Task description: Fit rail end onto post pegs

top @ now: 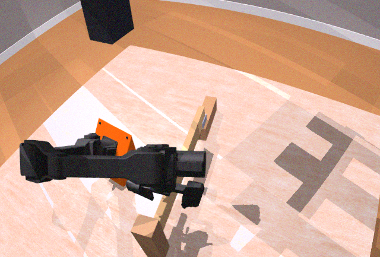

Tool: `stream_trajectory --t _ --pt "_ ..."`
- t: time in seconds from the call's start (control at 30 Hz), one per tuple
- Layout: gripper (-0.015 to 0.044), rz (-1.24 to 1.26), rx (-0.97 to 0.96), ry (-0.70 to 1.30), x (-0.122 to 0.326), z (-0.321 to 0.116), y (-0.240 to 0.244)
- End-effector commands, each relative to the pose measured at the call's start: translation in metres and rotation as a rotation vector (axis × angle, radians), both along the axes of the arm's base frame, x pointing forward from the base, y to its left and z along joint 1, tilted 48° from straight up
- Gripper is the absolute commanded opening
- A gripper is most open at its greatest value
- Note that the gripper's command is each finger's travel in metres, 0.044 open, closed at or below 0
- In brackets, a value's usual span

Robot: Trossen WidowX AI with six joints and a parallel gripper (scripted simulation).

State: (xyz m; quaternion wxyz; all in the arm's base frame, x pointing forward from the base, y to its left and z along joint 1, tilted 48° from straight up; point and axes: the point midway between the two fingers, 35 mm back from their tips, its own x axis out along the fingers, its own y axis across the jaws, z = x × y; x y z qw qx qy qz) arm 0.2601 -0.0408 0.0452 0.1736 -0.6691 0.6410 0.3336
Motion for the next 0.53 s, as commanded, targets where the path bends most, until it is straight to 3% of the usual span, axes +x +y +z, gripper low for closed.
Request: stream_trajectory --t 0.0,0.5 --pt "0.044 0.006 0.007 0.001 -0.002 -0.002 0.025" --pt "0.044 0.007 0.006 0.001 -0.005 -0.002 0.04"
